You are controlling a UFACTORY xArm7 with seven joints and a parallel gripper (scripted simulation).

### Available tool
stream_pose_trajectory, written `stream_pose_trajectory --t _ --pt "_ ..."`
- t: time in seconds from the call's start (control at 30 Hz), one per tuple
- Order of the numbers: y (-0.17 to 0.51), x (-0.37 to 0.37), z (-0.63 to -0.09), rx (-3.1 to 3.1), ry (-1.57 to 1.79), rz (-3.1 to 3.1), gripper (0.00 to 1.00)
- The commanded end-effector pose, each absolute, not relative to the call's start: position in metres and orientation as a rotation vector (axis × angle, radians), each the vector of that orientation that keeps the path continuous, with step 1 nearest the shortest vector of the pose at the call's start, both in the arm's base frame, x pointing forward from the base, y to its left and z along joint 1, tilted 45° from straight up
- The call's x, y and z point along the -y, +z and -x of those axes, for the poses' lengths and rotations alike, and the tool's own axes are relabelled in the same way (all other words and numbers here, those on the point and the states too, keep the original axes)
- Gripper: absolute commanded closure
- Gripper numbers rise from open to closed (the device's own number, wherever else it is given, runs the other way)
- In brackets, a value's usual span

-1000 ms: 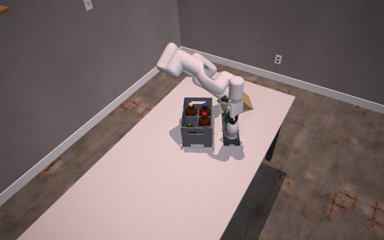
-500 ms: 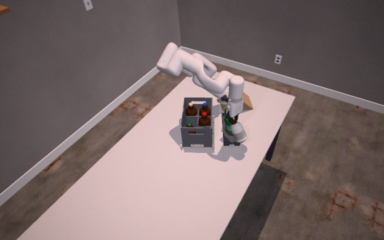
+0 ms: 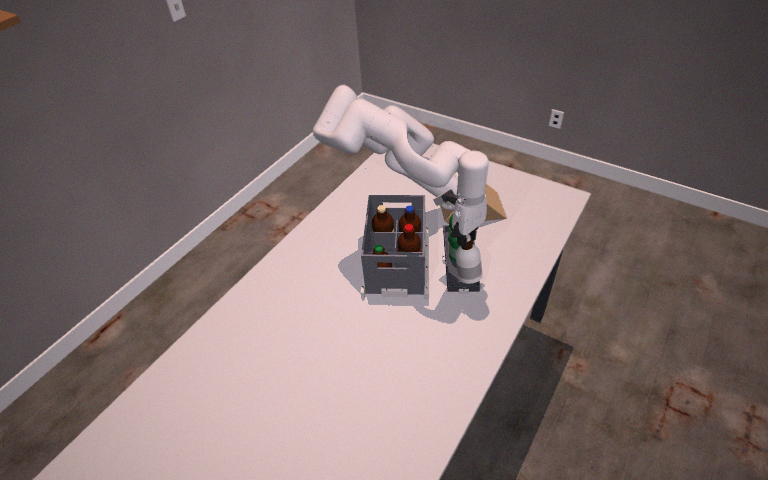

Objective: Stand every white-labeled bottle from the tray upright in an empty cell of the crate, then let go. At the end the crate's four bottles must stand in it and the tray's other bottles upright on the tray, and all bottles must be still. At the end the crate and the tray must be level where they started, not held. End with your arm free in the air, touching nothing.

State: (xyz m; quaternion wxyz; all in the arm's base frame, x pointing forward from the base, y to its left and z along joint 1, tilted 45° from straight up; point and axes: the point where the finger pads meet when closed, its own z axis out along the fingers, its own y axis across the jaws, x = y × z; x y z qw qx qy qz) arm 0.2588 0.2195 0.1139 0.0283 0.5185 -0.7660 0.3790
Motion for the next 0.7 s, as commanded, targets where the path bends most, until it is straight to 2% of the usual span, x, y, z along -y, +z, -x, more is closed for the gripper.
stream_pose_trajectory --t 0.0,0.67 --pt "0.115 -0.221 -0.258 2.366 1.169 -1.603 1.00" --pt "0.125 -0.230 -0.253 2.366 1.169 -1.603 1.00"
